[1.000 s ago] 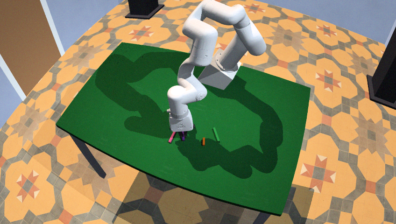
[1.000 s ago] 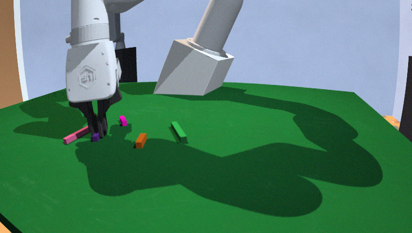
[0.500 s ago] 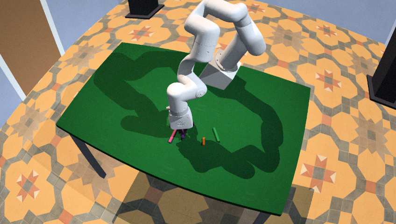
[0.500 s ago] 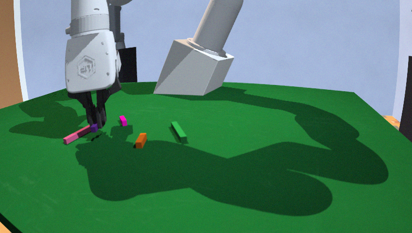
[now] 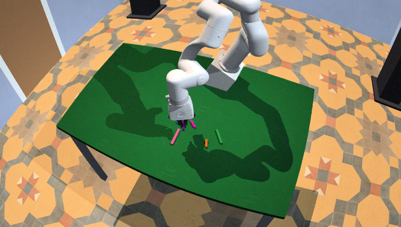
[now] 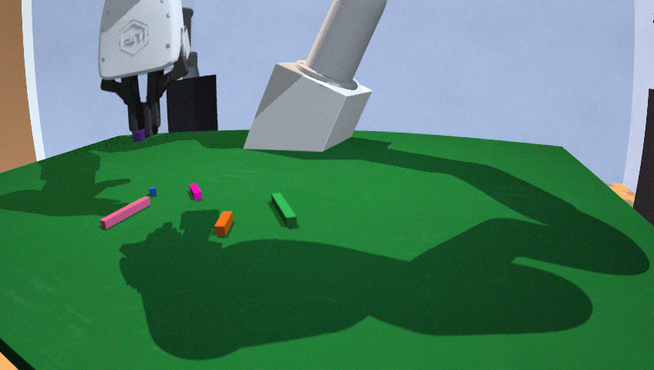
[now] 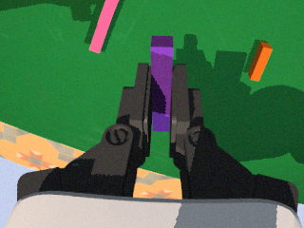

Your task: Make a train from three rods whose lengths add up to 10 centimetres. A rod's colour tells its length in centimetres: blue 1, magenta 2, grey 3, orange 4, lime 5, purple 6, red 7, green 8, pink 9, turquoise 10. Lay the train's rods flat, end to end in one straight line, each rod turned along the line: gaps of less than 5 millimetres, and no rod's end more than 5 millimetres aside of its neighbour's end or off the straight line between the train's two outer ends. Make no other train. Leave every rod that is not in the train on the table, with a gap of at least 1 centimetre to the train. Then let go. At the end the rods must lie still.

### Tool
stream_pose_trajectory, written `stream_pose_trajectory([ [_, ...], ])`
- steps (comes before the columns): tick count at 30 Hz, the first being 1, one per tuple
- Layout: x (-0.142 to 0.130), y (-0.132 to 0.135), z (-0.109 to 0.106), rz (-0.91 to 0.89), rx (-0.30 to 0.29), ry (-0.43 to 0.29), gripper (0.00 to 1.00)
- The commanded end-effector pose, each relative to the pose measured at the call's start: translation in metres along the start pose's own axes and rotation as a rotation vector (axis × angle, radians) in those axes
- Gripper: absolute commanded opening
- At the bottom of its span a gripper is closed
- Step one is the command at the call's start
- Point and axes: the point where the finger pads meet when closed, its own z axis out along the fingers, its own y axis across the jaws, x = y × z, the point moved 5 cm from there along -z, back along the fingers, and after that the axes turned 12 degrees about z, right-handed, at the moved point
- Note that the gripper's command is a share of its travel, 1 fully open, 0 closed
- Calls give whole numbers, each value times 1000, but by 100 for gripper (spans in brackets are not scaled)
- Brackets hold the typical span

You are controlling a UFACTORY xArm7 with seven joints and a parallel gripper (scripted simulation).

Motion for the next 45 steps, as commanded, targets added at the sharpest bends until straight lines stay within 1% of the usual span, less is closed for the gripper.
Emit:
stream_pose_trajectory([
  [1, 0, 0, -6, 0, -1, -1, 4],
  [9, 0, 1, -6, -4, -1, -1, 4],
  [10, 2, 4, -7, -27, -1, -2, 4],
  [13, 15, 26, -7, -183, -2, -2, 4],
  [19, 31, 49, -7, -360, 1, 1, 4],
  [38, 32, 50, -6, -365, 0, 0, 4],
  [41, 32, 50, -2, -364, -1, -1, 4],
  [45, 32, 50, 10, -364, -1, -1, 4],
])
